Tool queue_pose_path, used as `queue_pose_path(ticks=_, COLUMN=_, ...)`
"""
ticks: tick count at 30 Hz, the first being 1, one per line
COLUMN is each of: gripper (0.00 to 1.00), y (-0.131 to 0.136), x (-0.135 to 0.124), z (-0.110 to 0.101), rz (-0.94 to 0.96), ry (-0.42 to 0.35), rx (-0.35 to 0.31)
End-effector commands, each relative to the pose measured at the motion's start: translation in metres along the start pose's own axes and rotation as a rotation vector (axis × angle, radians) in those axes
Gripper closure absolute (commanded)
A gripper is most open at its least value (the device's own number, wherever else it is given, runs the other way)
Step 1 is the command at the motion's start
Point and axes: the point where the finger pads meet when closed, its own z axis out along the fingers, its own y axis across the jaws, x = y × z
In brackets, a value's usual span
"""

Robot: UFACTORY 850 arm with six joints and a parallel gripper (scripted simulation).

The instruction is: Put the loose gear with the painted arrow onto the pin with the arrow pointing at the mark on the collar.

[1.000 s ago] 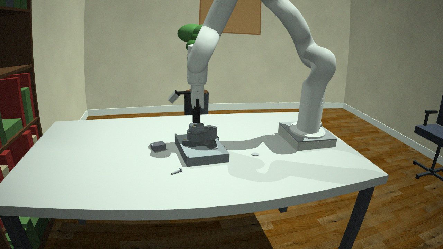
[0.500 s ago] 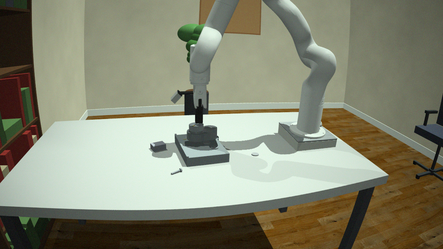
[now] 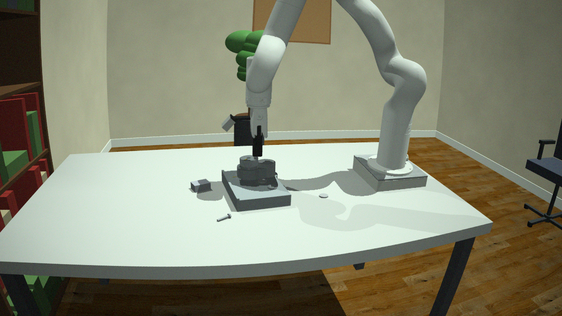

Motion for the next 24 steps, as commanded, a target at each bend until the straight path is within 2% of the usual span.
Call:
queue_pose_path(ticks=1, gripper=1.0, y=0.0, x=0.001, z=0.001, rz=0.0, ry=0.002, rx=0.0)
queue_pose_path(ticks=24, gripper=1.0, y=0.0, x=0.001, z=0.027, rz=0.0, ry=0.002, rx=0.0)
